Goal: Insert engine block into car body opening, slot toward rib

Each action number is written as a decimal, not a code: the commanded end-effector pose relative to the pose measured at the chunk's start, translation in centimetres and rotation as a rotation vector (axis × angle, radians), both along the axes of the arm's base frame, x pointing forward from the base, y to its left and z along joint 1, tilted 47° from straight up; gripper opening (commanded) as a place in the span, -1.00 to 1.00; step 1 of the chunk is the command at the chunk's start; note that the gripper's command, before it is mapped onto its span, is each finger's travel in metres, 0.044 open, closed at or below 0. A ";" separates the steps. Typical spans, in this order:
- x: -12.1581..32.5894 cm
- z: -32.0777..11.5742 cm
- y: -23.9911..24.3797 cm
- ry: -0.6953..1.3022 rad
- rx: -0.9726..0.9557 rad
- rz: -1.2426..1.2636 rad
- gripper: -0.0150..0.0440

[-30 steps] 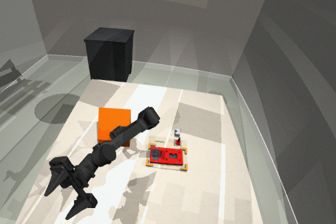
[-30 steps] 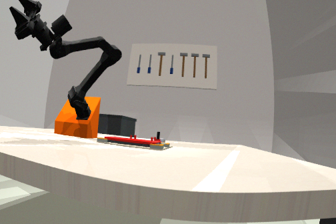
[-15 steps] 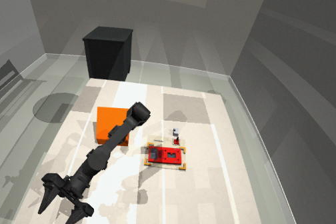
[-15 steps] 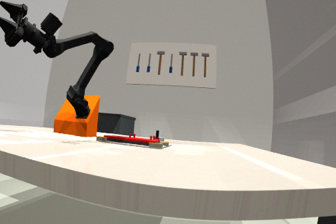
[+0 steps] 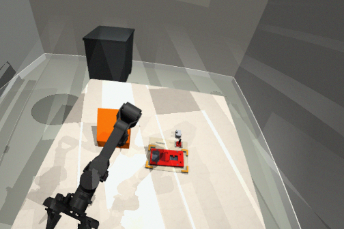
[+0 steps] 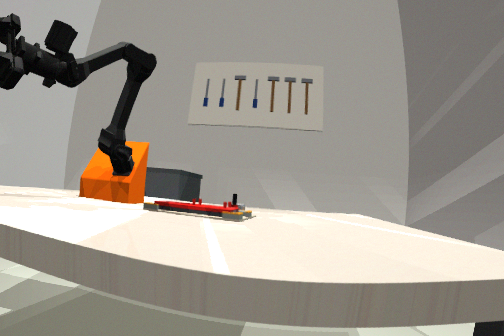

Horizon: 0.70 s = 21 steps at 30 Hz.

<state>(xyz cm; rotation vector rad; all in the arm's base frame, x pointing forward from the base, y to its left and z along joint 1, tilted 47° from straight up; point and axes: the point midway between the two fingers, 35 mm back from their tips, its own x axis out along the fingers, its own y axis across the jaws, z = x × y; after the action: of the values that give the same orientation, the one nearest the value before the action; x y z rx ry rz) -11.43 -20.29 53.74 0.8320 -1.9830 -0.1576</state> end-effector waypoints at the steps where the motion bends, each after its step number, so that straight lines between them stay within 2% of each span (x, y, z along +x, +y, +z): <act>1: 0.3 -0.6 -2.0 -0.009 0.057 0.017 1.00; 21: 5.1 -4.3 -10.9 0.028 0.335 0.139 1.00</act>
<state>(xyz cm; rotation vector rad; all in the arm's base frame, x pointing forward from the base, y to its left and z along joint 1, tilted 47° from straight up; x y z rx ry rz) -7.25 -29.75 50.14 1.1316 -1.9135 -0.3809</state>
